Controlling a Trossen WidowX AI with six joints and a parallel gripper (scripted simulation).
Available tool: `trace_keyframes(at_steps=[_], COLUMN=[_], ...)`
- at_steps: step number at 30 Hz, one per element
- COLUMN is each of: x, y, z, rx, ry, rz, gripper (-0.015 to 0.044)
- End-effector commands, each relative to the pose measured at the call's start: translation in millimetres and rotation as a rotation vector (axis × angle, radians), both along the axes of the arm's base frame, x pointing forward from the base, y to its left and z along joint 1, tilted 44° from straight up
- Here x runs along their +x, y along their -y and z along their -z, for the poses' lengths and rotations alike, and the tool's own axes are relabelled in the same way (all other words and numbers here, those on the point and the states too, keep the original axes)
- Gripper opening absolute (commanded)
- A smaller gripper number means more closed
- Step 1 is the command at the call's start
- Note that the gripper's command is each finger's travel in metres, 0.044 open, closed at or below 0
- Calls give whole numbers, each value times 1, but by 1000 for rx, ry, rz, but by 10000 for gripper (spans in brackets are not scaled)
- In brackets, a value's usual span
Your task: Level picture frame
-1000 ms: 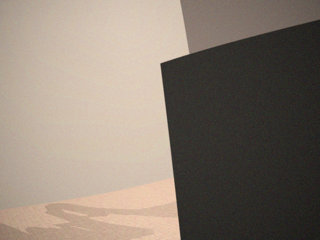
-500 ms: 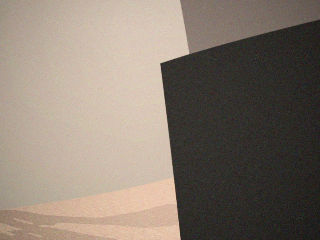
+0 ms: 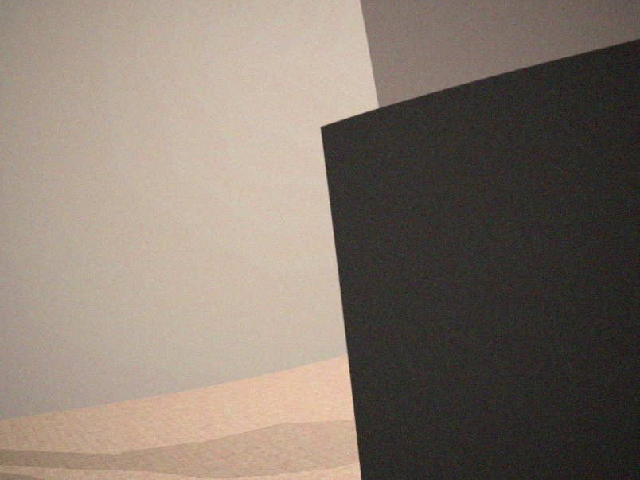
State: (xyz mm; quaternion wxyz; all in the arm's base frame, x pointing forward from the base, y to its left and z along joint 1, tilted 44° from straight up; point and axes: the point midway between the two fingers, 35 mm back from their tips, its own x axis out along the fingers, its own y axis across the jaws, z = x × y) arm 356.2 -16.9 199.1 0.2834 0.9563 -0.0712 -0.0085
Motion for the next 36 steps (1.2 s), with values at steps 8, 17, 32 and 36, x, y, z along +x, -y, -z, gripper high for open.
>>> trace_keyframes(at_steps=[8,17,32,36], x=[0,0,0,0], y=[2,2,1,-1], z=[-5,-6,-9,-11], rx=[3,3,3,3], ry=[14,14,14,14], rz=[11,11,11,11], gripper=[0,0,0,0])
